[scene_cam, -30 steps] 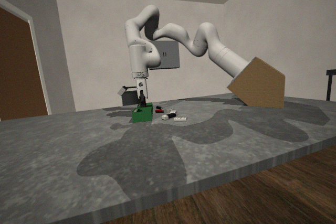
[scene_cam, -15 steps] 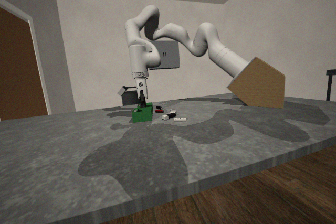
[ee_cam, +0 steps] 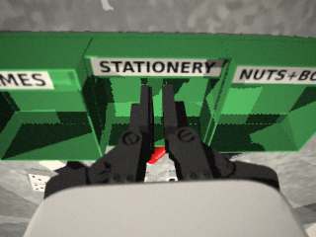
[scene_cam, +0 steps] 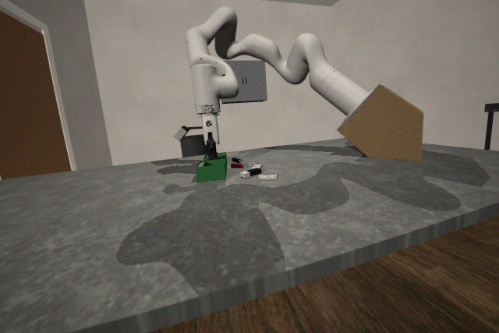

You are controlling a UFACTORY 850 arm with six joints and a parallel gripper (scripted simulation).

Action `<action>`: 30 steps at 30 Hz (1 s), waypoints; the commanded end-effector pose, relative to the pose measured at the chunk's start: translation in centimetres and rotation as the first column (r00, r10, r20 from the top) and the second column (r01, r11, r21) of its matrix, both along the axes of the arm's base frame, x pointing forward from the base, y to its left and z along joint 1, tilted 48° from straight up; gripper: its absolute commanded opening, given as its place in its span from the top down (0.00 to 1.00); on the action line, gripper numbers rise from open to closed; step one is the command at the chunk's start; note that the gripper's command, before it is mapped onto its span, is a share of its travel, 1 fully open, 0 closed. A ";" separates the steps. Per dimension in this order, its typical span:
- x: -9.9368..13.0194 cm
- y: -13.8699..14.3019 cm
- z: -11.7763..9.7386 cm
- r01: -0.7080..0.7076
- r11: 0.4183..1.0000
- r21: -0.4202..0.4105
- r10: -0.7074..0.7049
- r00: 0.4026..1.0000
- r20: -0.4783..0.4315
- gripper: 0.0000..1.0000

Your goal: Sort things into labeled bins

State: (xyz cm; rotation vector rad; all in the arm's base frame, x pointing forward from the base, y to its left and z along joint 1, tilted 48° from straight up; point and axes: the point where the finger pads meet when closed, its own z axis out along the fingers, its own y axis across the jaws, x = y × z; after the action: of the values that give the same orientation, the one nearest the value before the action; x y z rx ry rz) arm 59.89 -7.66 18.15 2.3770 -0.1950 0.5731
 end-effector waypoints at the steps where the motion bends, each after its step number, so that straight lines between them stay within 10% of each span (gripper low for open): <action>1: -0.1 0.4 0.4 -0.001 1.000 0.000 0.001 1.000 0.001 0.93; 30: -1.7 3.8 3.3 -0.001 1.000 0.000 0.001 1.000 0.001 0.93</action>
State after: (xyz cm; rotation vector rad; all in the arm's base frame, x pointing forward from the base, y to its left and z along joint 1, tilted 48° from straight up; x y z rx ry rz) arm 58.10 -4.31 21.64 2.3770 -0.1954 0.5737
